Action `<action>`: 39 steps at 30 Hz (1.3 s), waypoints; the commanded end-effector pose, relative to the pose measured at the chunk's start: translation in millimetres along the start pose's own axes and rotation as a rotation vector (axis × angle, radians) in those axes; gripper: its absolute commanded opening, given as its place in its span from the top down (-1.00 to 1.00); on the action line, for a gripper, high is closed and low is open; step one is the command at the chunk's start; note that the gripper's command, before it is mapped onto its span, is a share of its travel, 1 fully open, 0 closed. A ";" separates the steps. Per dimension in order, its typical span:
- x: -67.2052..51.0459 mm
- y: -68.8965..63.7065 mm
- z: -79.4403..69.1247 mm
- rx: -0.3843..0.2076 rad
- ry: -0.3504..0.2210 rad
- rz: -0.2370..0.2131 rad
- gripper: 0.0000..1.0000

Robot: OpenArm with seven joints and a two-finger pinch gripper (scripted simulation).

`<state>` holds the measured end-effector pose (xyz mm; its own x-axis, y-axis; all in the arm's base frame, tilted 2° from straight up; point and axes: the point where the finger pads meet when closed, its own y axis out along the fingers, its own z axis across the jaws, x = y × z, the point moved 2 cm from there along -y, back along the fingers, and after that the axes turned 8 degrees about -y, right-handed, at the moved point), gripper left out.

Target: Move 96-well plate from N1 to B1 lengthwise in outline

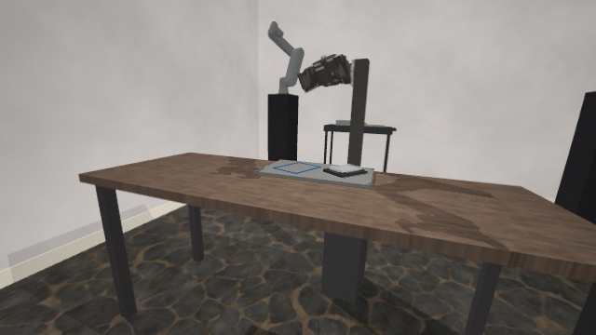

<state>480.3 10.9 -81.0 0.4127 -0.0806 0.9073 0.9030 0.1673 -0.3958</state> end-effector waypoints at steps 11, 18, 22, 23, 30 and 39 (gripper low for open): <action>1.6 -0.6 0.4 0.002 0.001 -0.004 -1.00; 1.6 -0.6 0.4 0.002 0.001 -0.004 -1.00; 1.6 -0.6 0.4 0.002 0.001 -0.004 -1.00; 1.6 -0.6 0.4 0.002 0.001 -0.004 -1.00; -20.7 -10.3 2.4 -0.053 0.045 0.136 -0.80; -35.5 -16.5 3.6 -0.090 0.073 0.229 -0.54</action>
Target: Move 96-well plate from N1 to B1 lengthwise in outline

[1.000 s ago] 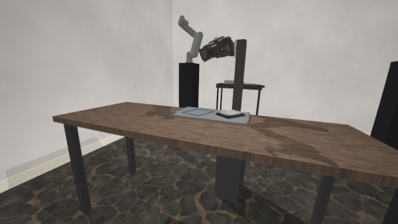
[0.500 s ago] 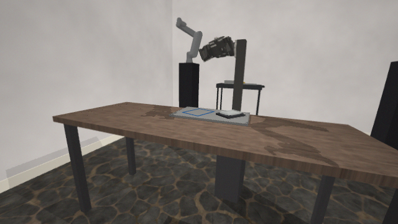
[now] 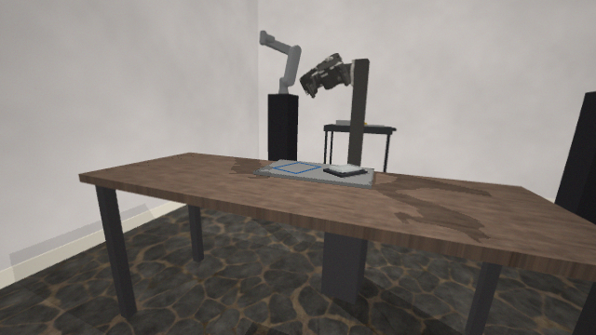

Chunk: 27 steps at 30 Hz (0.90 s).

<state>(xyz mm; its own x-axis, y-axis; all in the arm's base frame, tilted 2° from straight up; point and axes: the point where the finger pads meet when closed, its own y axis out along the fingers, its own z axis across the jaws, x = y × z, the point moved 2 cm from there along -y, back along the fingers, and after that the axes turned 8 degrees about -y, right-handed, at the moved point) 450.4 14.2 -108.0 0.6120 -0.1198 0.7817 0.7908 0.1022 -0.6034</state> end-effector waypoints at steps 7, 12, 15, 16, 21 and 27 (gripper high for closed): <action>-14.9 -3.5 1.0 -0.032 0.030 0.091 -0.54; -38.8 -7.0 0.3 -0.088 0.073 0.230 -0.54; -38.8 -7.0 0.3 -0.088 0.073 0.230 -0.54; -38.8 -7.0 0.3 -0.088 0.073 0.230 -0.54; -38.8 -7.0 0.3 -0.088 0.073 0.230 -0.54; -79.6 -11.3 -0.8 -0.178 0.143 0.462 -0.54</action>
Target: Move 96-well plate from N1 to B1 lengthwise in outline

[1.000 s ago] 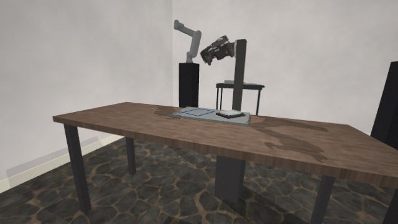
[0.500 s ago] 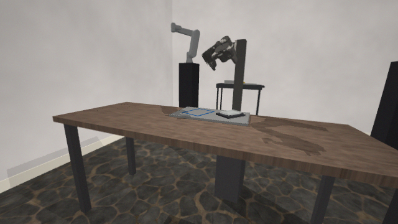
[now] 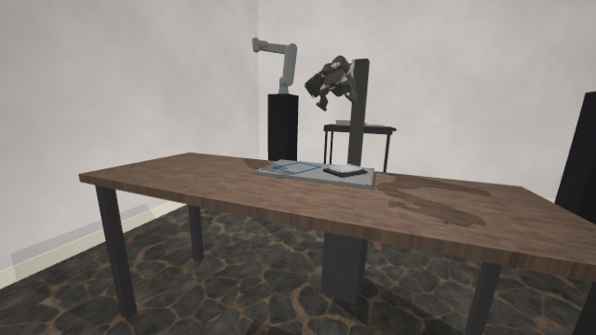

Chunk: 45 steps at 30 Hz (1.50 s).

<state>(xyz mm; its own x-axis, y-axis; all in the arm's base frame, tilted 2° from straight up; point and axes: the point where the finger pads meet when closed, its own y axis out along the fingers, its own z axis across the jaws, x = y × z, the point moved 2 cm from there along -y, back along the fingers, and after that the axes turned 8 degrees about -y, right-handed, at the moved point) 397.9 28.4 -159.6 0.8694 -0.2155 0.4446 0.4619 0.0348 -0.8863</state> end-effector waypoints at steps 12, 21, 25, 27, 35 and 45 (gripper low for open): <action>-4.8 0.9 -7.8 -0.037 0.023 0.041 -0.54; -42.7 15.0 -14.0 -0.127 0.097 0.270 -0.54; -42.7 15.0 -14.0 -0.127 0.097 0.270 -0.54; -42.7 15.0 -14.0 -0.127 0.097 0.270 -0.54; -79.3 27.6 -19.6 -0.200 0.157 0.449 -0.54; -79.3 27.6 -19.6 -0.200 0.157 0.449 -0.54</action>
<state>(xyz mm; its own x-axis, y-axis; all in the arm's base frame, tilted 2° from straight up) 338.6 27.5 -222.7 0.9308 -0.3655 0.0032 -0.0058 -0.0237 -0.9997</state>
